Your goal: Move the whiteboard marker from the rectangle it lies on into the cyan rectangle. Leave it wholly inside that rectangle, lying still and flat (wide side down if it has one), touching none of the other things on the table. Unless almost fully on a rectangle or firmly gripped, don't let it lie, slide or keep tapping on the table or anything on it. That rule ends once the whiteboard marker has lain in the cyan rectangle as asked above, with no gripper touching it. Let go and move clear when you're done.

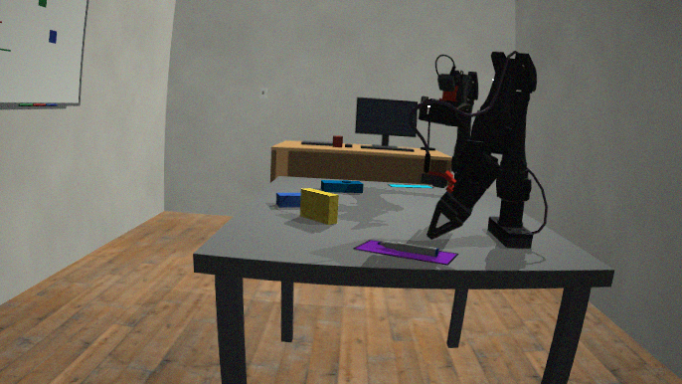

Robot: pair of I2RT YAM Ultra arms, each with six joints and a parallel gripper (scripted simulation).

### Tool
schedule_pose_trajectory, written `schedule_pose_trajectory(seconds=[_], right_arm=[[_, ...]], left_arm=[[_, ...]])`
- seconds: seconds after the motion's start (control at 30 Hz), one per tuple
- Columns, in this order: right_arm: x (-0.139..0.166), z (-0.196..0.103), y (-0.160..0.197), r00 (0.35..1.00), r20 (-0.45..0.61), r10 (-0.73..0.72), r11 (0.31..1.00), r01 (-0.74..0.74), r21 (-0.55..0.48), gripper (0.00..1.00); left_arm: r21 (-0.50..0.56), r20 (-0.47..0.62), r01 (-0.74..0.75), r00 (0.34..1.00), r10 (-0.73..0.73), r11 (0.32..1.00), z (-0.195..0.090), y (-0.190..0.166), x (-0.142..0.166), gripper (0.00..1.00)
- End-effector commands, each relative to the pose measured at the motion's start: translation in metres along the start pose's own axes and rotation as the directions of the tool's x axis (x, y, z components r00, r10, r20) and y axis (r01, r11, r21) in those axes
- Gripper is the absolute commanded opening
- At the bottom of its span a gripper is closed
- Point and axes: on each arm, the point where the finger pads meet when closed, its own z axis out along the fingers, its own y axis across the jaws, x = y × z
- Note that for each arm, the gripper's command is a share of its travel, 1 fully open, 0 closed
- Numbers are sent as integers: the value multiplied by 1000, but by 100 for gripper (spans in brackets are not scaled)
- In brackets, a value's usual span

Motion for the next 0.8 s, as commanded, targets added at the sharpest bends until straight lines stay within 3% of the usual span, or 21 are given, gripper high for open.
schedule_pose_trajectory(seconds=[0.0, 0.3, 0.77], right_arm=[[-11, -5, 6, 1000, 27, -3, 1000, 4, -19, 100], [-11, -5, 6, 1000, 27, -3, 1000, 4, -19, 100], [-11, -5, 6, 1000, 27, -3, 1000, 4, -19, 100]], left_arm=[[36, 101, -159, 983, 154, 987, -1, 7, -6, 40], [52, 86, -123, 989, 118, 991, -2, 11, 27, 40], [50, 95, -130, 988, 124, 990, 7, 11, 19, 40]])
